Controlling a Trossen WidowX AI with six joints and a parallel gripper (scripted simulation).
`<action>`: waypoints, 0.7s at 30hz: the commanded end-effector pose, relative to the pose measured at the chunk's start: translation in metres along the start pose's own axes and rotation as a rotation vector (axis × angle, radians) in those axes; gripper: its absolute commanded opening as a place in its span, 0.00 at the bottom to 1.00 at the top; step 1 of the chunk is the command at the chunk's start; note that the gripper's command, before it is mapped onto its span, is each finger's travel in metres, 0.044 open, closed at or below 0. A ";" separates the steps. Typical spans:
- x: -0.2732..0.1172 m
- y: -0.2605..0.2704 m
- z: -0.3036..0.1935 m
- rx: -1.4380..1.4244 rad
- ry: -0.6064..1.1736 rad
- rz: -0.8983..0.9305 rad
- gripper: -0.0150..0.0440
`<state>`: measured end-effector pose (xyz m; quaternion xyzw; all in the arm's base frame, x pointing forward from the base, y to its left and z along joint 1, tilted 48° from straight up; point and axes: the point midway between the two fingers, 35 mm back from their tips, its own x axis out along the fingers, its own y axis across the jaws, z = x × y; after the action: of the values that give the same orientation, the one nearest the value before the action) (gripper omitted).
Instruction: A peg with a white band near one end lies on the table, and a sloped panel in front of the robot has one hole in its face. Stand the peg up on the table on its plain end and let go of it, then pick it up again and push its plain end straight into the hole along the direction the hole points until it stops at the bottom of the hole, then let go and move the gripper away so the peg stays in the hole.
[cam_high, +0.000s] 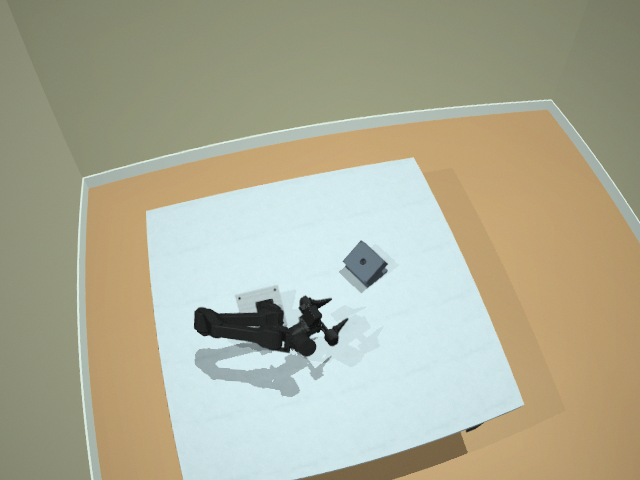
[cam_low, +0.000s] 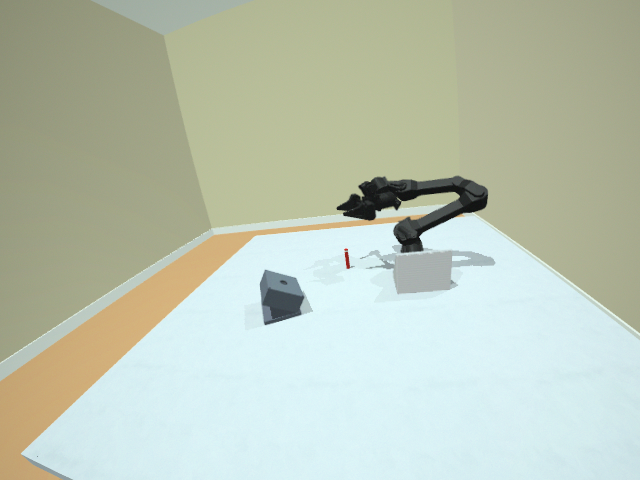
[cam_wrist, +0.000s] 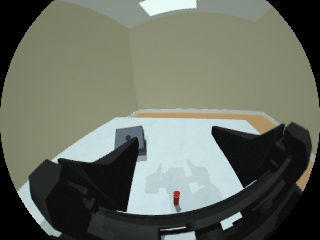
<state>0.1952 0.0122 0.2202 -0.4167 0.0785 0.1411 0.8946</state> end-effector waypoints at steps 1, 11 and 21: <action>0.000 0.000 -0.002 0.047 0.032 0.012 1.00; 0.015 0.008 -0.024 0.248 0.254 0.133 1.00; 0.025 0.019 -0.045 0.375 0.513 0.228 1.00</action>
<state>0.2113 -0.0035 0.1745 -0.2687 0.3366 0.1260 0.8937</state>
